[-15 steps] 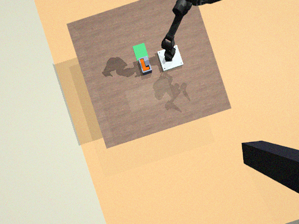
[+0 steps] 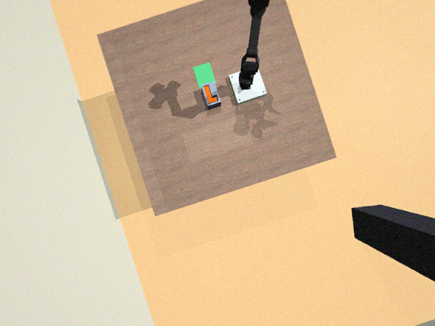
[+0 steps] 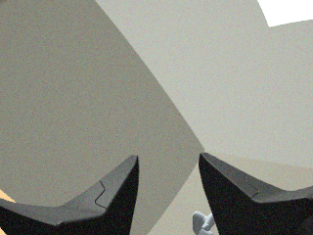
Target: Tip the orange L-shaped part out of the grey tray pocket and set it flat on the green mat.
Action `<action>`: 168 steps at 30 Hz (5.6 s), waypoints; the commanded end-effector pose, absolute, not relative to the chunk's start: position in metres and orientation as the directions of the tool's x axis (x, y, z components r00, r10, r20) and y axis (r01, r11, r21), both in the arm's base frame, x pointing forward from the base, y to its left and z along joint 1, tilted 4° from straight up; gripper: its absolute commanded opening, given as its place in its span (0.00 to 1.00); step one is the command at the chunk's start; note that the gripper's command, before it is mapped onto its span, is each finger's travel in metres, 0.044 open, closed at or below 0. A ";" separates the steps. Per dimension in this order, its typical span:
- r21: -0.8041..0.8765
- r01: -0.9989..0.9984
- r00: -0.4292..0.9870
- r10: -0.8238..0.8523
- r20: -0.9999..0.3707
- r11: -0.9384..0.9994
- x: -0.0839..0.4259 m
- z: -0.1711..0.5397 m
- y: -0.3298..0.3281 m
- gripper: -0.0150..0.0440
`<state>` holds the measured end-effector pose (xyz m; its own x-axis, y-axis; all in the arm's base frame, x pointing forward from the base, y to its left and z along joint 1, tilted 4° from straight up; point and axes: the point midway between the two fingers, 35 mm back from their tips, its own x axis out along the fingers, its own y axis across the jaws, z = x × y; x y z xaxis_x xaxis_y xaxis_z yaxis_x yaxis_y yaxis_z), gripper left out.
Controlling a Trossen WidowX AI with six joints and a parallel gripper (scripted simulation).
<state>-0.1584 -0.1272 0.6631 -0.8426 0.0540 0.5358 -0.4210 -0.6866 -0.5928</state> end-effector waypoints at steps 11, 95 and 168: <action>-0.648 0.102 -0.636 -0.550 0.541 -0.755 -0.061 0.628 -0.261 0.56; -0.041 -0.192 0.075 -0.027 -0.997 0.980 0.224 0.054 0.114 0.56; -0.030 -0.188 0.093 -0.013 -0.996 0.982 0.219 0.154 0.119 0.56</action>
<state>0.2191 0.1192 0.1548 0.0930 -0.0124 -0.9956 -0.1884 0.9816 -0.0298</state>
